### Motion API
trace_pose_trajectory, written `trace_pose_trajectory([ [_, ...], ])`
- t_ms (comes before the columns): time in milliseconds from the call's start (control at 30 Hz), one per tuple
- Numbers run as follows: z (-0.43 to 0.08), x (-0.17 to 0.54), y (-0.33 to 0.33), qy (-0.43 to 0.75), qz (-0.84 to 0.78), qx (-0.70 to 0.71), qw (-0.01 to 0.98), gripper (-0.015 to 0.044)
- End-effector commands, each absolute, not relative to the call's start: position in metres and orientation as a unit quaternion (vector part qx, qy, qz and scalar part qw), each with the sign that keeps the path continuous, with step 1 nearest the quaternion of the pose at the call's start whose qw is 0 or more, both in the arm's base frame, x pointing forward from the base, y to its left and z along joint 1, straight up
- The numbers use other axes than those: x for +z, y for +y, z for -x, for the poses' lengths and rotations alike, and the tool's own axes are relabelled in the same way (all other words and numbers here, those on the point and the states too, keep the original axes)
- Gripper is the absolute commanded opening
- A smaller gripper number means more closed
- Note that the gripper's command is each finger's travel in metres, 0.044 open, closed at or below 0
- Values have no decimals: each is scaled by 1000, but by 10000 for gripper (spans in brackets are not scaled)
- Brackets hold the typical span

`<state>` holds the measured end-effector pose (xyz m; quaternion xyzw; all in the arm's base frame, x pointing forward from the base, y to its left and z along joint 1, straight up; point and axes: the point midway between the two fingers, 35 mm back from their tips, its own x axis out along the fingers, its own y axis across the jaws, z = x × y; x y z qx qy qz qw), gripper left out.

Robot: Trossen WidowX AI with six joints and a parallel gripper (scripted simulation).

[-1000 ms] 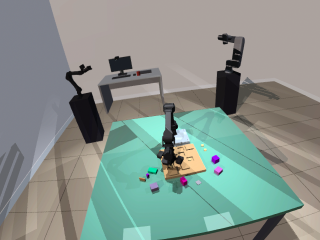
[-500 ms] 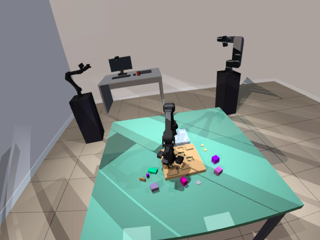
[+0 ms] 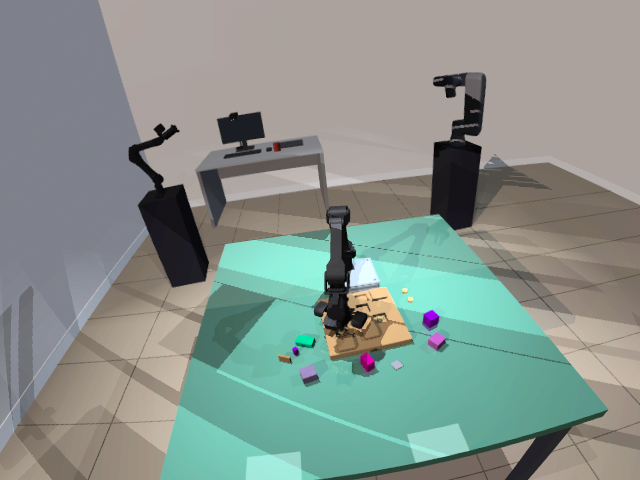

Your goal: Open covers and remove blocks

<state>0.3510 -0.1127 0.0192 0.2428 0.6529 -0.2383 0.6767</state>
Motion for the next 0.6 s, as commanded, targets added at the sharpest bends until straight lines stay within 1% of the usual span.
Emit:
trace_pose_trajectory([
  [0, -350, 18, -113, 654, -242, -239, 676, 0],
  [567, -352, 26, -113, 653, -242, -239, 676, 0],
])
